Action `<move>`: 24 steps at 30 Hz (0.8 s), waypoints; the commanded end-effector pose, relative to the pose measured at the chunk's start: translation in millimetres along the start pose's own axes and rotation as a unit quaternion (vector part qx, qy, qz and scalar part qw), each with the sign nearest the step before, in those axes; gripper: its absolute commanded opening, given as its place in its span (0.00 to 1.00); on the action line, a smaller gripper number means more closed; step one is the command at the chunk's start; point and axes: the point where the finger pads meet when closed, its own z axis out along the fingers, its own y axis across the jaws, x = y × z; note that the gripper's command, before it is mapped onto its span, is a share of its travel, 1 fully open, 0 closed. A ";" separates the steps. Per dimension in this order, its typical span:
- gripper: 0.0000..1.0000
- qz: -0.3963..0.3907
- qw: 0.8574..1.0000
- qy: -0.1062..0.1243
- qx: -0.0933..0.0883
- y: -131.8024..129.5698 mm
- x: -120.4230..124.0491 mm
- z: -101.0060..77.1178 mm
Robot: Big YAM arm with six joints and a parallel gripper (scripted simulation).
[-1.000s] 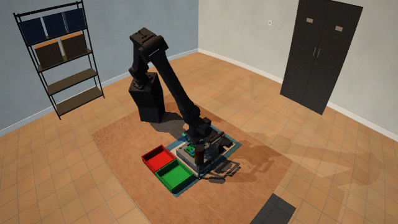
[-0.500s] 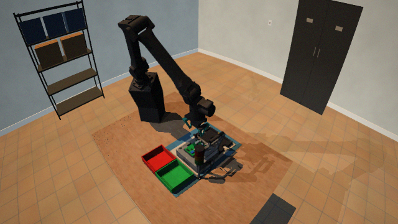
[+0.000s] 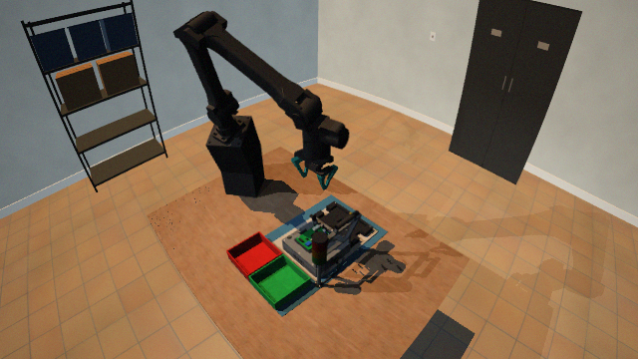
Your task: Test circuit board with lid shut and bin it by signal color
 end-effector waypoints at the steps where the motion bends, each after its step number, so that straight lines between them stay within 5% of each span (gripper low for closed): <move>1: 0.92 0.010 1.000 -0.004 0.015 -15.1 -6.1 -20.2; 2: 0.92 -0.004 1.000 0.004 -0.023 13.9 -9.6 4.2; 5: 0.92 -0.005 1.000 0.003 -0.023 13.5 -10.7 0.5; 7: 0.92 0.003 1.000 -0.002 -0.001 -8.7 -11.0 -11.6; 8: 0.48 0.011 1.000 -0.006 0.018 -15.6 -8.0 -23.0; 24: 0.48 0.004 1.000 -0.003 0.005 -8.3 -10.4 -12.9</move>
